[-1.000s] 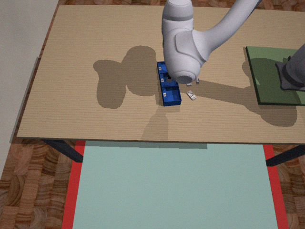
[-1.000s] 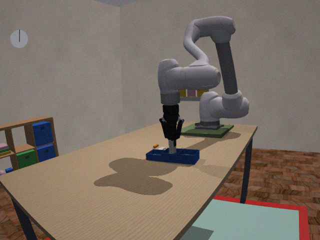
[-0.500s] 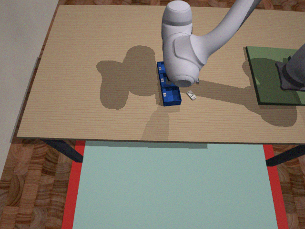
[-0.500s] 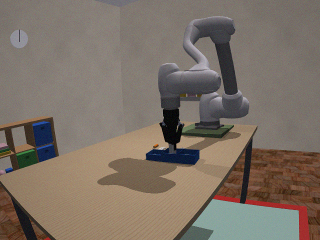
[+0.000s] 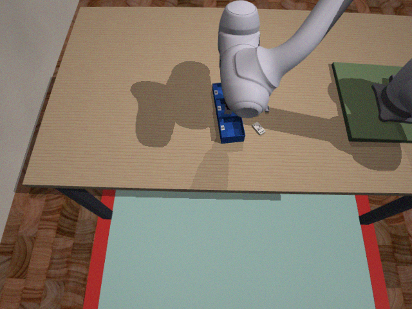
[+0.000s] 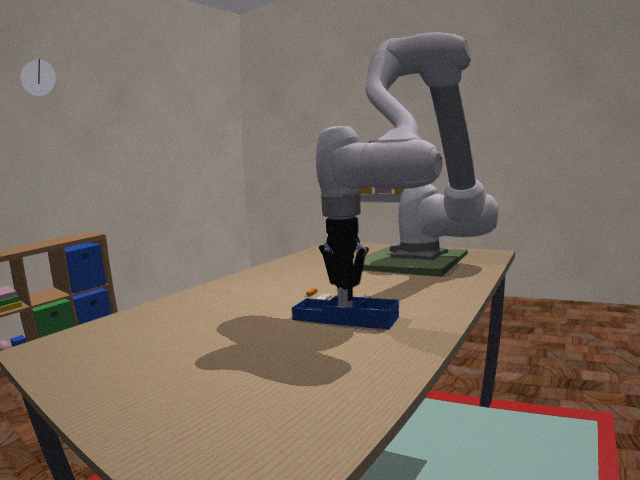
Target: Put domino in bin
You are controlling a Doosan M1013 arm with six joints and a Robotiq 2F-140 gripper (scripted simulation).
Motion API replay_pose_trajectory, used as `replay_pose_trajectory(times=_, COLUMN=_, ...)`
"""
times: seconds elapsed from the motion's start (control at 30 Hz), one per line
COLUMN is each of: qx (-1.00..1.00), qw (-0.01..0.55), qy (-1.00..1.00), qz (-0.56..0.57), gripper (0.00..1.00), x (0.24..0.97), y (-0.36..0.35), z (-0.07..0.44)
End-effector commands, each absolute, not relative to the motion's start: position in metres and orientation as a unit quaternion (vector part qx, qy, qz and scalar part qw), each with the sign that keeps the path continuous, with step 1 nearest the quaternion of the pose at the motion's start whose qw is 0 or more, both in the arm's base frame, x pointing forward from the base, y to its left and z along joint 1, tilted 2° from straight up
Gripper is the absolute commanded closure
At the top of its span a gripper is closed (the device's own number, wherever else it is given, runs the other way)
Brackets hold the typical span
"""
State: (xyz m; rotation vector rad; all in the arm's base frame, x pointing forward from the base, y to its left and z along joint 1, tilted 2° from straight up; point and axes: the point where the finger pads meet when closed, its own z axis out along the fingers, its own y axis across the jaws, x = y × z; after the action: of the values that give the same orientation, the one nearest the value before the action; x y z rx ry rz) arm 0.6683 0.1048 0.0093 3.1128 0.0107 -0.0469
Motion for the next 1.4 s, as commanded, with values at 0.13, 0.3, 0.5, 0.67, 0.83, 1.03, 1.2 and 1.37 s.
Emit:
replay_pose_trajectory(times=0.13, qx=1.0, qw=0.014, qy=0.003, qz=-0.015, gripper=0.95, x=0.668, y=0.105, z=0.009)
replay_pose_trajectory(times=0.3, qx=1.0, qw=0.014, qy=0.003, qz=-0.015, gripper=0.95, x=0.668, y=0.105, z=0.009)
replay_pose_trajectory(times=0.5, qx=1.0, qw=0.014, qy=0.003, qz=-0.015, gripper=0.95, x=0.668, y=0.105, z=0.009)
replay_pose_trajectory(times=0.67, qx=1.0, qw=0.014, qy=0.003, qz=-0.015, gripper=0.95, x=0.668, y=0.105, z=0.009)
replay_pose_trajectory(times=0.83, qx=1.0, qw=0.014, qy=0.003, qz=-0.015, gripper=0.95, x=0.668, y=0.105, z=0.013)
replay_pose_trajectory(times=1.03, qx=1.0, qw=0.014, qy=0.003, qz=-0.015, gripper=0.95, x=0.669, y=0.105, z=0.021)
replay_pose_trajectory(times=1.2, qx=1.0, qw=0.014, qy=0.003, qz=-0.015, gripper=0.95, x=0.669, y=0.105, z=0.027)
replay_pose_trajectory(times=1.37, qx=1.0, qw=0.014, qy=0.003, qz=-0.015, gripper=0.95, x=0.669, y=0.105, z=0.032)
